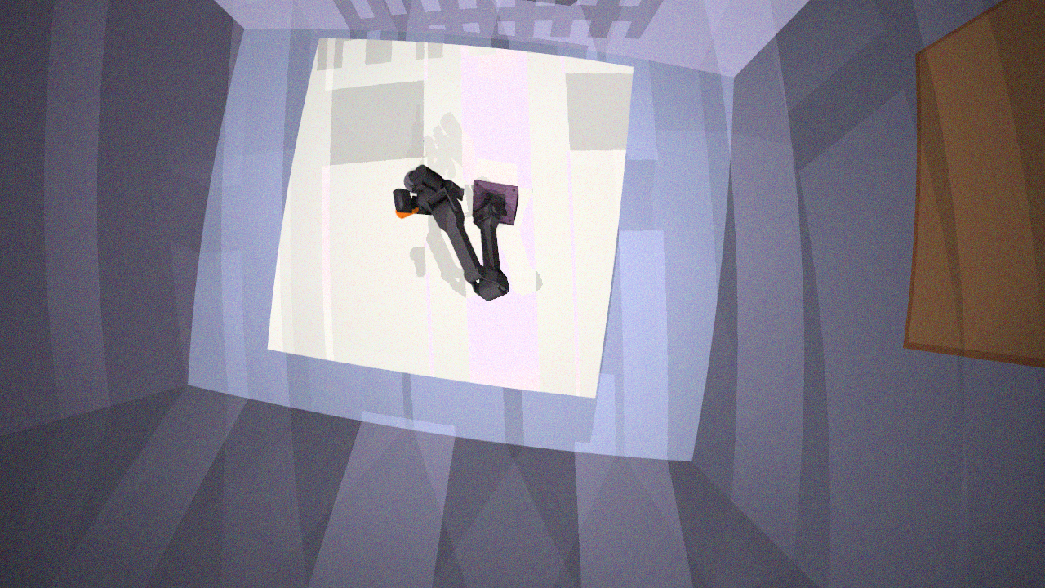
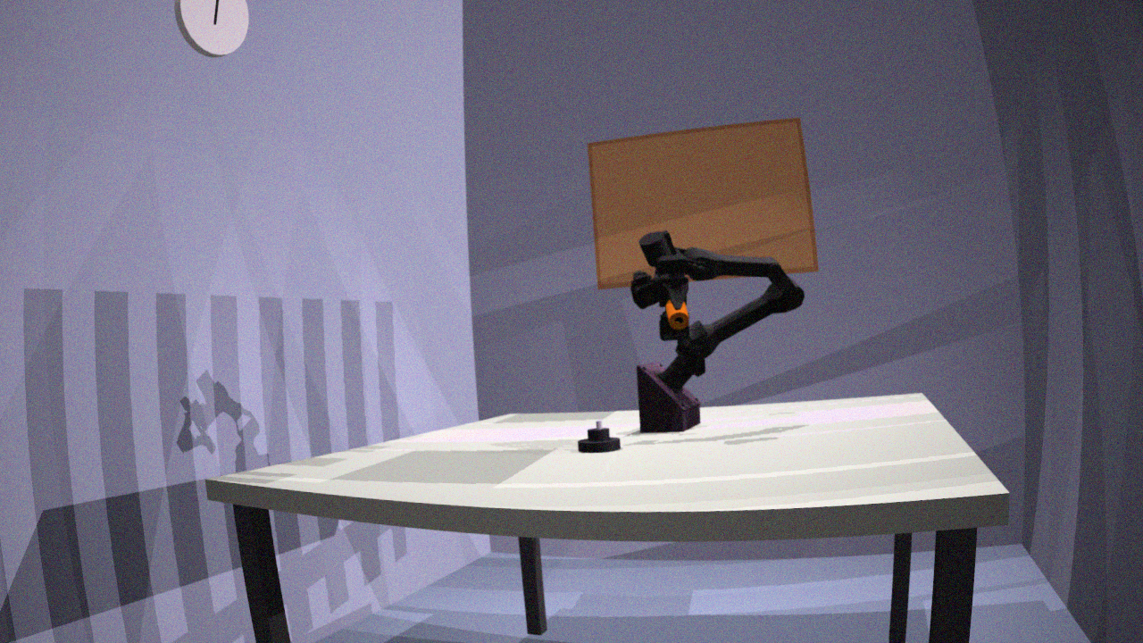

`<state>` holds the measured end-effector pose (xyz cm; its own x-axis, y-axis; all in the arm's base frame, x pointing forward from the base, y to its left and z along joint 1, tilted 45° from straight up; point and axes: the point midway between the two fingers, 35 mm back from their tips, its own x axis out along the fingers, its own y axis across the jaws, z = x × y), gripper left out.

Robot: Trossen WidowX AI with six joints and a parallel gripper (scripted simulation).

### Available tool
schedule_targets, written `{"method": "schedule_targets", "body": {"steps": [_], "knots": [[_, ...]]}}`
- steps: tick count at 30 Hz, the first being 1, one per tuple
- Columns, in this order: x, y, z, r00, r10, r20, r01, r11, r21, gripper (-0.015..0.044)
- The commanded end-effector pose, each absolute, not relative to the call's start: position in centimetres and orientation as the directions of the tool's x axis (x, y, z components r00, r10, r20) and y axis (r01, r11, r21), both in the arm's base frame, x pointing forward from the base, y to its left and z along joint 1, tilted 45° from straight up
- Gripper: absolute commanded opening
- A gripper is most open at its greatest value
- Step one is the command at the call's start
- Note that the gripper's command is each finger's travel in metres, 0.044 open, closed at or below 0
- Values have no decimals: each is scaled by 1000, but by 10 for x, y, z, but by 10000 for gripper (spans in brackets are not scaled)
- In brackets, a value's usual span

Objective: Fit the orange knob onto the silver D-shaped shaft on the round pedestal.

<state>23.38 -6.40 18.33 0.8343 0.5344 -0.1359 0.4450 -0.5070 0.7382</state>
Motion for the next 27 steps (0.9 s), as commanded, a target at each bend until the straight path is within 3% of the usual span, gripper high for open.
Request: {"method": "schedule_targets", "body": {"steps": [1,12,27], "knots": [[234,-64,183,835,533,-138,444,-505,740,0],[239,-55,177,806,563,-183,495,-470,731,0],[251,-31,160,595,685,-421,737,-255,626,0]]}}
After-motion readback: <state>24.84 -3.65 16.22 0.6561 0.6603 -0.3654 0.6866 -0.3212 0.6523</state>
